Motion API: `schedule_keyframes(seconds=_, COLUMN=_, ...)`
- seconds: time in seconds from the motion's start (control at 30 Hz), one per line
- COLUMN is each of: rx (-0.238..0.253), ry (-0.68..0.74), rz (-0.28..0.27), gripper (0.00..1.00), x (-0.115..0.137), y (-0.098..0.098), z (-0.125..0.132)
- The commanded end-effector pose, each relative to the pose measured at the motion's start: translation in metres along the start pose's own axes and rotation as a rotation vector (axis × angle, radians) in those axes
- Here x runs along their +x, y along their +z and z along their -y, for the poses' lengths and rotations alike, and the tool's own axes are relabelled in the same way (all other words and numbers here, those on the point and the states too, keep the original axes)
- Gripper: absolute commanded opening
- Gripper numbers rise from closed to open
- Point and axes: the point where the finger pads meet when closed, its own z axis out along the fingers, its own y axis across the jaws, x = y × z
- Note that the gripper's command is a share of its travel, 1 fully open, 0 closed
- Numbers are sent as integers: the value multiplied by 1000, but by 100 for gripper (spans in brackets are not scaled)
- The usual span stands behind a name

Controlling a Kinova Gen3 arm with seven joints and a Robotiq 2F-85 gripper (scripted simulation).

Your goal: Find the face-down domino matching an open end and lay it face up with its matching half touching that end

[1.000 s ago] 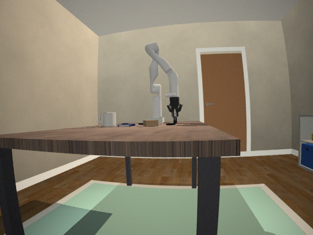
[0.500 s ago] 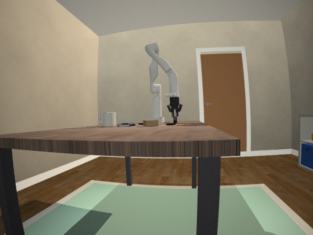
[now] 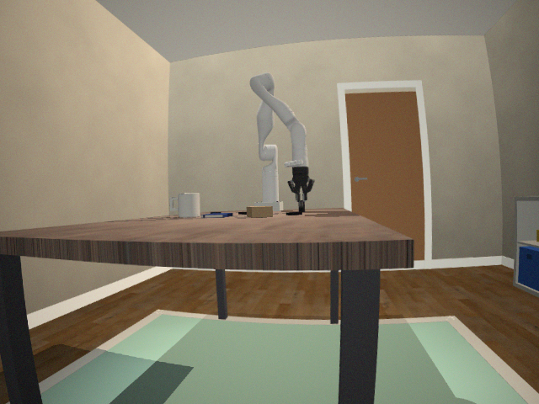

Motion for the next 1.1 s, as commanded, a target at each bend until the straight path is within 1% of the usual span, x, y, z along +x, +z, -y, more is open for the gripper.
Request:
schedule_keyframes(seconds=0.0, rx=1, ry=0, rz=-2, gripper=34, x=0, y=0, z=0)
schedule_keyframes(seconds=1.07, rx=1, ry=0, rz=-24, gripper=34, x=-1, y=0, z=0)
